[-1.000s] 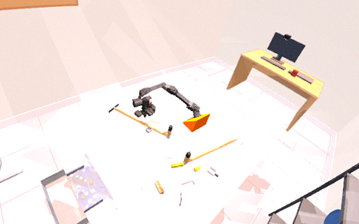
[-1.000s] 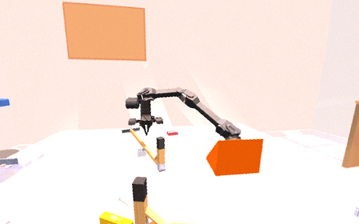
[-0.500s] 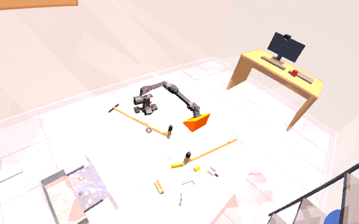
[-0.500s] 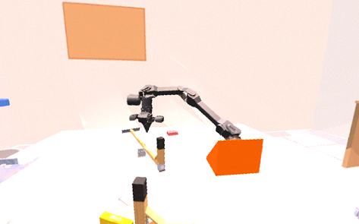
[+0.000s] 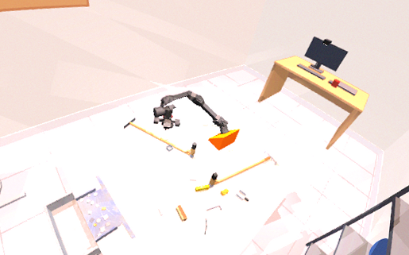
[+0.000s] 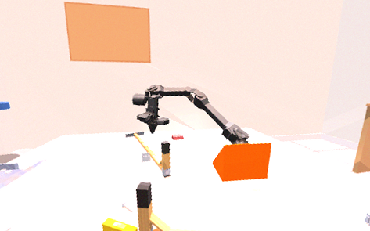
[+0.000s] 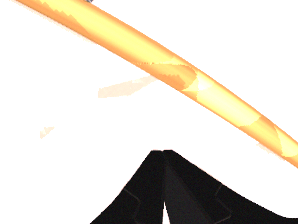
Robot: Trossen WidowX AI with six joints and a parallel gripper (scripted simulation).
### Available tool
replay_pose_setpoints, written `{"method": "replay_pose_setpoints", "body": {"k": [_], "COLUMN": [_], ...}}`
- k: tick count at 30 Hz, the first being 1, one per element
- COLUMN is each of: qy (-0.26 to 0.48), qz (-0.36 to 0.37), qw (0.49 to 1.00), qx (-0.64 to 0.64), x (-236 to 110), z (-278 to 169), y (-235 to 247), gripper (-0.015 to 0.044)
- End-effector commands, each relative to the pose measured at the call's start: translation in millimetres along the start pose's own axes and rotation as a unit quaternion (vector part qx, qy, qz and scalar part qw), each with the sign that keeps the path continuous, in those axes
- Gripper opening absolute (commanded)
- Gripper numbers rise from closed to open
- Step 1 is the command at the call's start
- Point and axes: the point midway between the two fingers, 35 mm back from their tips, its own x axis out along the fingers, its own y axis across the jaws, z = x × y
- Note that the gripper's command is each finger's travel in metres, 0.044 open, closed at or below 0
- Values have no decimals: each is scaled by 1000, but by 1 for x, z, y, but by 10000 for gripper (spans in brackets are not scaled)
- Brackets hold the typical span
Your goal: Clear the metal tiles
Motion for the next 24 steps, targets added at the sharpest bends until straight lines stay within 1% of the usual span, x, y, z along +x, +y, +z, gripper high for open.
{"method": "replay_pose_setpoints", "body": {"k": [1, 12, 24], "qy": [2, -2, -10], "qz": [-7, -19, -31], "qw": [999, 983, 945], "qx": [52, 185, 326], "x": [-6, -17, -29], "z": [-2, -6, -10], "y": [1, 3, 5], "gripper": [0, 0, 0]}}
